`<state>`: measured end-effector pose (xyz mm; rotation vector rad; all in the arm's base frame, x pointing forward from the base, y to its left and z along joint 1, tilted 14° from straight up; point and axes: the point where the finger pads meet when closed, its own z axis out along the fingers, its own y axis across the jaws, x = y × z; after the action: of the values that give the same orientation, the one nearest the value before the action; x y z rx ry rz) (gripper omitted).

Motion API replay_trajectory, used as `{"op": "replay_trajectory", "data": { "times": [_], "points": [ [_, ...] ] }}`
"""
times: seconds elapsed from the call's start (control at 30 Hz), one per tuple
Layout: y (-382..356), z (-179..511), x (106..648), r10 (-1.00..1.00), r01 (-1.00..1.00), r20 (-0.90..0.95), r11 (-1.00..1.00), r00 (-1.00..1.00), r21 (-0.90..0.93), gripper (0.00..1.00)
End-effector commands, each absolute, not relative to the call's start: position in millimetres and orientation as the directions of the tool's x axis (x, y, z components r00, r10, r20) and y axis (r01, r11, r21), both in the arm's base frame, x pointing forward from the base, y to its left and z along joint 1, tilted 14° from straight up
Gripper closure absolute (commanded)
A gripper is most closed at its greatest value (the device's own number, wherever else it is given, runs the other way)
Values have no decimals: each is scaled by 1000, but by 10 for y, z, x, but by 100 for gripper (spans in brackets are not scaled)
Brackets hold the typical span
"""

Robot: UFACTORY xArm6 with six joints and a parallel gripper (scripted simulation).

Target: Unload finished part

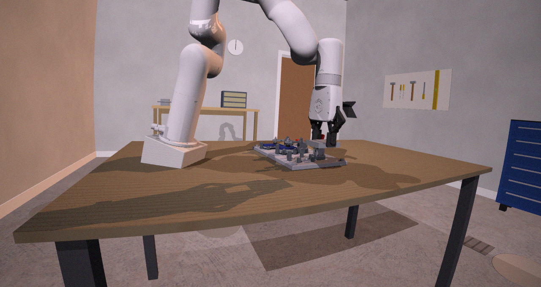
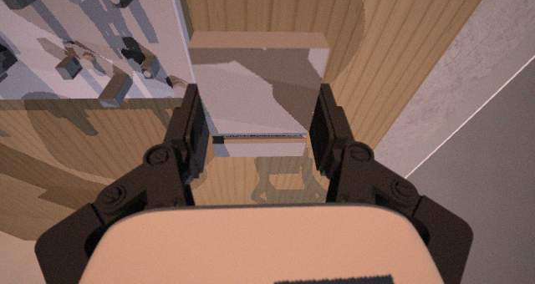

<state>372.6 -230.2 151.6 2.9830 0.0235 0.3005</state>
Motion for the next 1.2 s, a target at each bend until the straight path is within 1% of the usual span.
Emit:
{"op": "replay_trajectory", "data": {
  "times": [0.0, 1.17],
  "points": [
    [-2312, 1501, 3743, 30, 1, 201, -989, 979, 146, 100],
    [-2409, 862, 3875, 30, 1, 201, -989, 979, 146, 100]
  ]
}}
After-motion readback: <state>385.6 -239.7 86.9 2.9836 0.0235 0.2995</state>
